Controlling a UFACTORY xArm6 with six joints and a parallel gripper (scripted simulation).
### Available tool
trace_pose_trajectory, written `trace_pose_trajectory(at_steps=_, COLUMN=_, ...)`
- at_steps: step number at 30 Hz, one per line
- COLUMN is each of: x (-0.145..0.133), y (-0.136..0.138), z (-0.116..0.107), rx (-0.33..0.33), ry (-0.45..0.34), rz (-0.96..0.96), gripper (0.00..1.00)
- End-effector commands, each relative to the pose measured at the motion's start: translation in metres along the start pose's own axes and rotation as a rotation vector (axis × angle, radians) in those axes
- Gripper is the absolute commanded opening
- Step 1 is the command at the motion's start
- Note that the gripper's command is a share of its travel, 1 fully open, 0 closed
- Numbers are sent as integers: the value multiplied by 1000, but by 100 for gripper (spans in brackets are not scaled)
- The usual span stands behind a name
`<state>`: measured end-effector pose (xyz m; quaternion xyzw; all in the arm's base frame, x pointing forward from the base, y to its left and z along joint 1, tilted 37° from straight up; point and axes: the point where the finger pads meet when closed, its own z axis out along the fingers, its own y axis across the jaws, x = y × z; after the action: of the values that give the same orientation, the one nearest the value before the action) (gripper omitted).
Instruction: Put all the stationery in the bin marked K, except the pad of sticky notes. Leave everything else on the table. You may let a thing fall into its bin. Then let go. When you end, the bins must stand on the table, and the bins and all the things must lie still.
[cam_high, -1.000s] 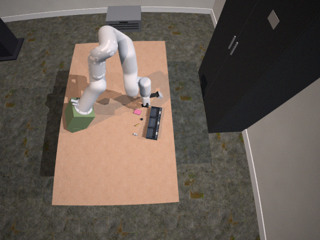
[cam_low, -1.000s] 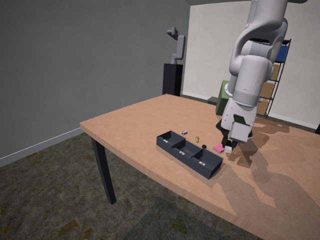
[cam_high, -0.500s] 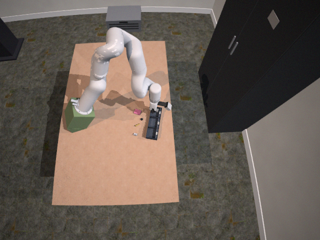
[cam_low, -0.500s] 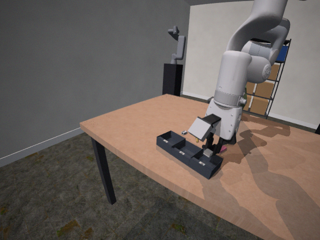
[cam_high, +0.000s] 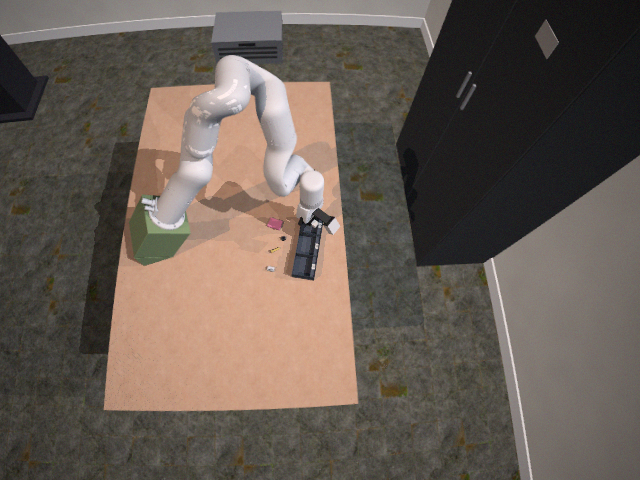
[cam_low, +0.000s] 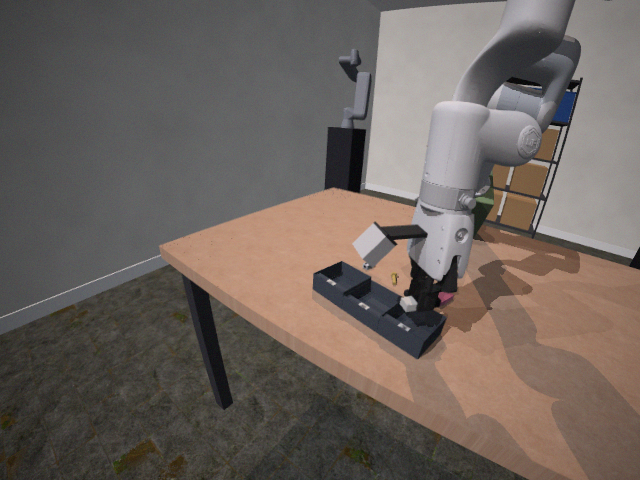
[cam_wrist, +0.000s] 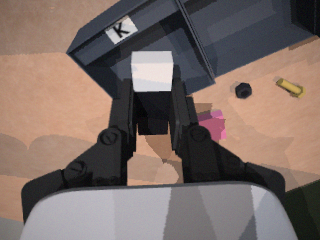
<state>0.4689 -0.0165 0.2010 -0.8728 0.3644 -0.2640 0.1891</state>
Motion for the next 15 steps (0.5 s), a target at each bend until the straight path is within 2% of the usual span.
trace_pose_trajectory(at_steps=1, x=1, y=-1, z=-1, rx=-1, ry=2, rz=157, gripper=0)
trace_pose_trajectory(at_steps=11, x=1, y=-1, z=-1, rx=16, ry=-2, rz=483, gripper=0)
trace_pose_trajectory(at_steps=13, x=1, y=-1, z=-1, rx=16, ry=-2, rz=483, gripper=0)
trace_pose_trajectory(at_steps=15, x=1, y=-1, z=-1, rx=20, ry=-3, rz=598, gripper=0)
